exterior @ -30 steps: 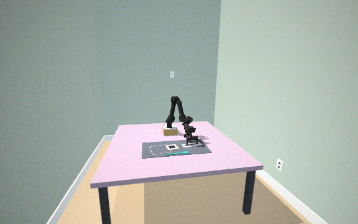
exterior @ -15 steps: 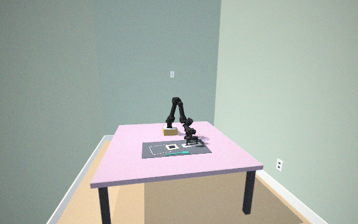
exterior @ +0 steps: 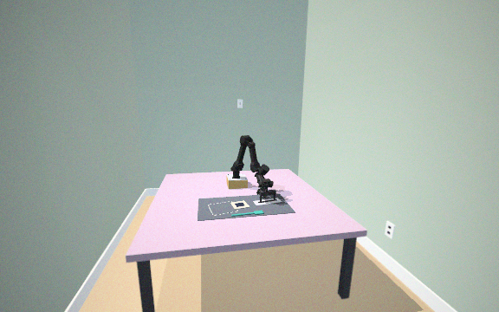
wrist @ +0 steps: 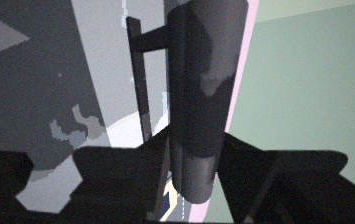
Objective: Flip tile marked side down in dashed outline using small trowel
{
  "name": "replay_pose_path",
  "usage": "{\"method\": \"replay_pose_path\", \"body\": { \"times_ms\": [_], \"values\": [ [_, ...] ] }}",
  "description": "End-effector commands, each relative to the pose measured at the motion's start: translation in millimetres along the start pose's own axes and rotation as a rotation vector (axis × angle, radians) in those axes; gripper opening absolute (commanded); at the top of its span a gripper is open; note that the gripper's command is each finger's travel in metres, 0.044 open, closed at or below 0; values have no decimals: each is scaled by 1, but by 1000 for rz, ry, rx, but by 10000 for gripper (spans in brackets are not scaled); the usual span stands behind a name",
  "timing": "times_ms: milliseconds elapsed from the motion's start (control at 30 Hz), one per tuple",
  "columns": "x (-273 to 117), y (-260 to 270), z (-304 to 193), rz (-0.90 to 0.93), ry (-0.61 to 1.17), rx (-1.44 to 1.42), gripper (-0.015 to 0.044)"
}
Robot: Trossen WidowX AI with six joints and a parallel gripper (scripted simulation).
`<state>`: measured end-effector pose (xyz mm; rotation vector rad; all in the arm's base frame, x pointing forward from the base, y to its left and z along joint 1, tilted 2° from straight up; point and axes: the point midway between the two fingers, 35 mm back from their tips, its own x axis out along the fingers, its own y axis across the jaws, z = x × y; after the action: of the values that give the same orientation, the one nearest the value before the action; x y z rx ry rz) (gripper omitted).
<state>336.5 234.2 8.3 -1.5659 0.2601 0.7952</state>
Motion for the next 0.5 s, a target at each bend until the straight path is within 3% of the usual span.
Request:
{"method": "replay_pose_path", "body": {
  "times_ms": [0, 333, 467],
  "values": [
    [1, 0, 1, 1, -4, -4, 82],
    [0, 0, 1, 1, -4, -4, 0],
    [-9, -14, 1, 0, -3, -3, 0]
  ]
}}
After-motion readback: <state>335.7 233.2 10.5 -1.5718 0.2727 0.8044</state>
